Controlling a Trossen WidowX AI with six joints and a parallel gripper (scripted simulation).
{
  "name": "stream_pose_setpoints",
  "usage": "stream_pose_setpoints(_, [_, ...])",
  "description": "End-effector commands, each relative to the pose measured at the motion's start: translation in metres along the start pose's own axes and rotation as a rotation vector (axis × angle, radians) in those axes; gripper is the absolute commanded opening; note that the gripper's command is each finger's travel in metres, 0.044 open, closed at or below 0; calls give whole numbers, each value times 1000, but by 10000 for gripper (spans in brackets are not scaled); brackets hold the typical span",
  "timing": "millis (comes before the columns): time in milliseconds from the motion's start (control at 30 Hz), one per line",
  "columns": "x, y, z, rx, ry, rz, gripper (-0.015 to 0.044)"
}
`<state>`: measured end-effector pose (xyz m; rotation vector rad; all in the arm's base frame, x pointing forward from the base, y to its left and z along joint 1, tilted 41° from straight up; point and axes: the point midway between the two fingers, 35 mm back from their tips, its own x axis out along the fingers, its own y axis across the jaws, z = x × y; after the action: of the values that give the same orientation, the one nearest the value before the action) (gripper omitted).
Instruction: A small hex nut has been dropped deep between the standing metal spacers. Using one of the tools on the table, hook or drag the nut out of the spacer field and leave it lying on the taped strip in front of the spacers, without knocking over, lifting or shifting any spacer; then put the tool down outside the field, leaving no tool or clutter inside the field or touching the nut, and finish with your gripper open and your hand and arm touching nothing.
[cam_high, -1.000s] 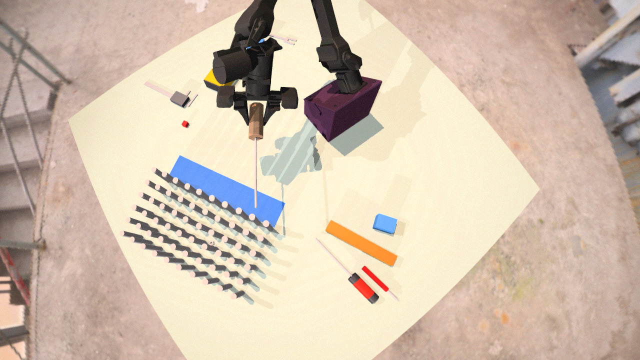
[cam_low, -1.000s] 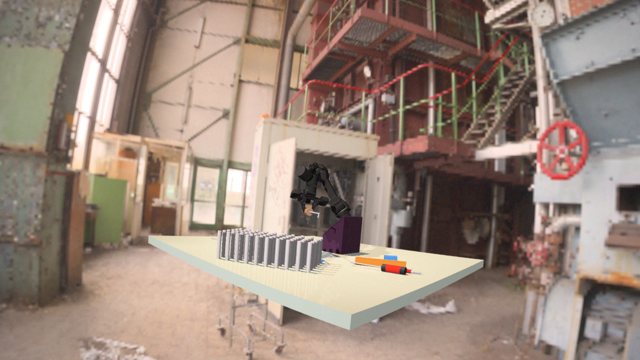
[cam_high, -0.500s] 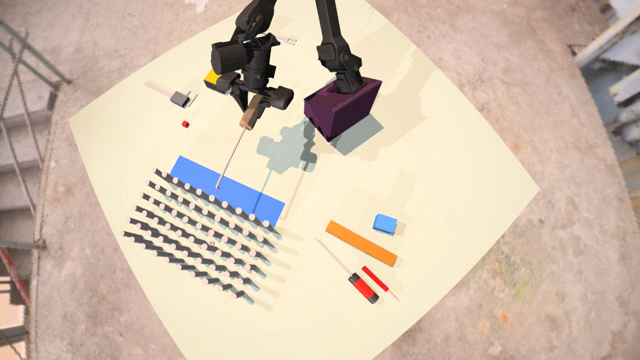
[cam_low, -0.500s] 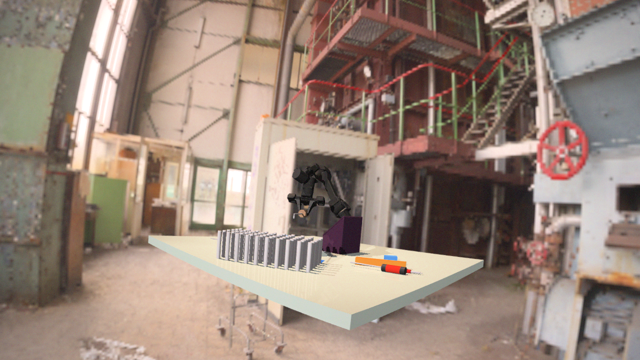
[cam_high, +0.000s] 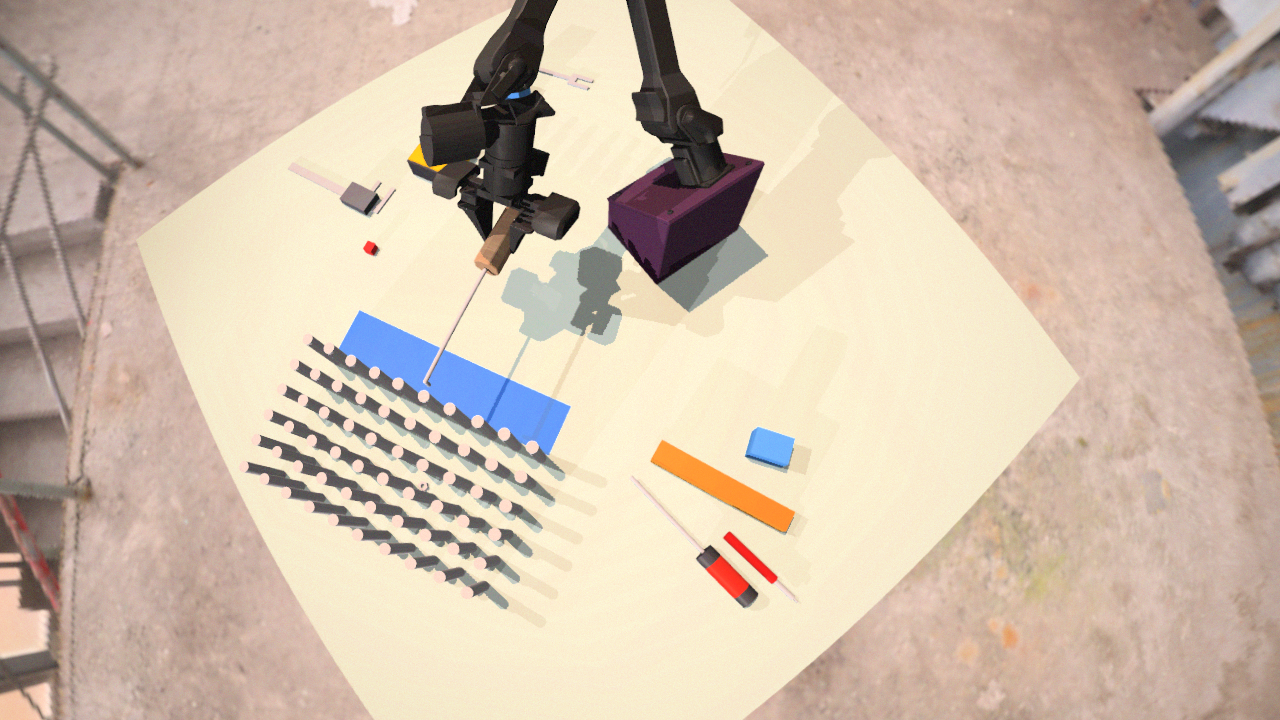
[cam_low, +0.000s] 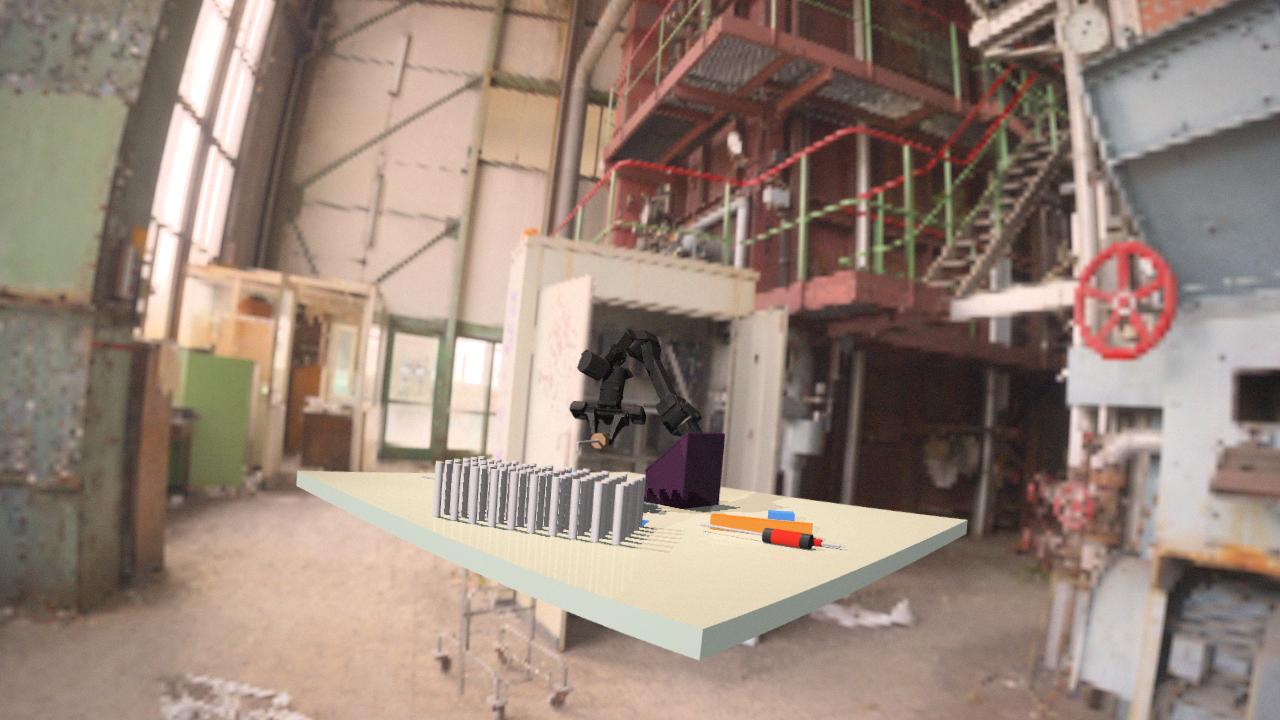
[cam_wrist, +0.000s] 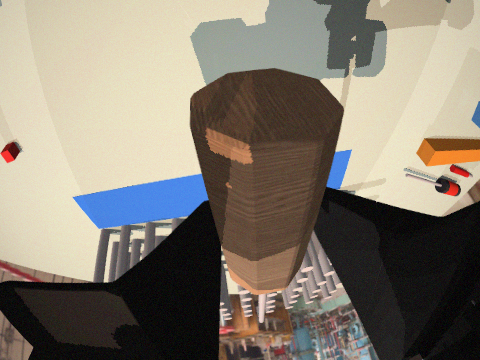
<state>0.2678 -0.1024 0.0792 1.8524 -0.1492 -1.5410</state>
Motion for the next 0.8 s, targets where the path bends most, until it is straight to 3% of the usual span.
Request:
stream_pose_setpoints(0, [27,-2,9,-8,-7,-14,0])
stream_pose_setpoints(533, [104,-4,58,-14,-6,2,0])
stream_pose_setpoints(767, [108,-5,63,-15,-6,7,0])
